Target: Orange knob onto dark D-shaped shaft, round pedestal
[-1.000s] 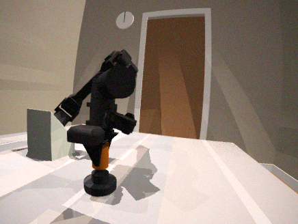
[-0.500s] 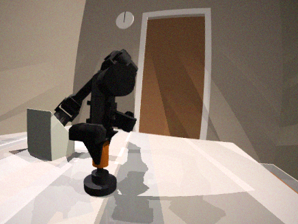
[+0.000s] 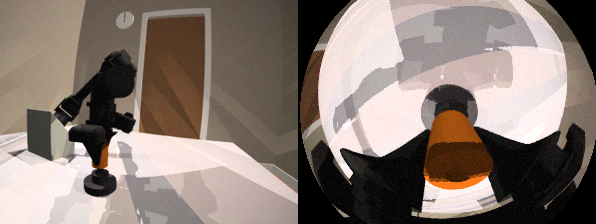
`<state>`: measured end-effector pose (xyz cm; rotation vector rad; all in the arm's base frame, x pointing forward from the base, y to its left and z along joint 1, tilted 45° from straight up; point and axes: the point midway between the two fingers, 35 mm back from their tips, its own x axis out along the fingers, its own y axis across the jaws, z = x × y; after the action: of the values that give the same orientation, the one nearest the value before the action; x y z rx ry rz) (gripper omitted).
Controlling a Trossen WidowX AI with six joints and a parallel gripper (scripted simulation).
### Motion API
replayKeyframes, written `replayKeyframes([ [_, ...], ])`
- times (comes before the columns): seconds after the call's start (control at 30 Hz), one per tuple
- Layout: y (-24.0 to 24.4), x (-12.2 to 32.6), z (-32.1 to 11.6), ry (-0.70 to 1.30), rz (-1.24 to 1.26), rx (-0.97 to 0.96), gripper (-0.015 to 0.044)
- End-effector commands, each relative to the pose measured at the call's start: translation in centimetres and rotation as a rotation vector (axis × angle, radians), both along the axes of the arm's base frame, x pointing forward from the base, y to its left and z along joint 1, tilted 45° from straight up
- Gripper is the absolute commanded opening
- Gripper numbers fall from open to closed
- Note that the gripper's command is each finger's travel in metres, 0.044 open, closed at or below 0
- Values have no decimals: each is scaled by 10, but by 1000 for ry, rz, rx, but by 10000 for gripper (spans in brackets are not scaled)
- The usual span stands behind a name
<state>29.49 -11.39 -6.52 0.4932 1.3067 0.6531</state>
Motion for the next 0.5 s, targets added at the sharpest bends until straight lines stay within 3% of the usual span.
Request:
replayKeyframes([
  [0.0, 0, 1, -1, -5, 2, 2, 0],
  [0.47, -5, 2, 2, -24, 22, -2, 0],
])
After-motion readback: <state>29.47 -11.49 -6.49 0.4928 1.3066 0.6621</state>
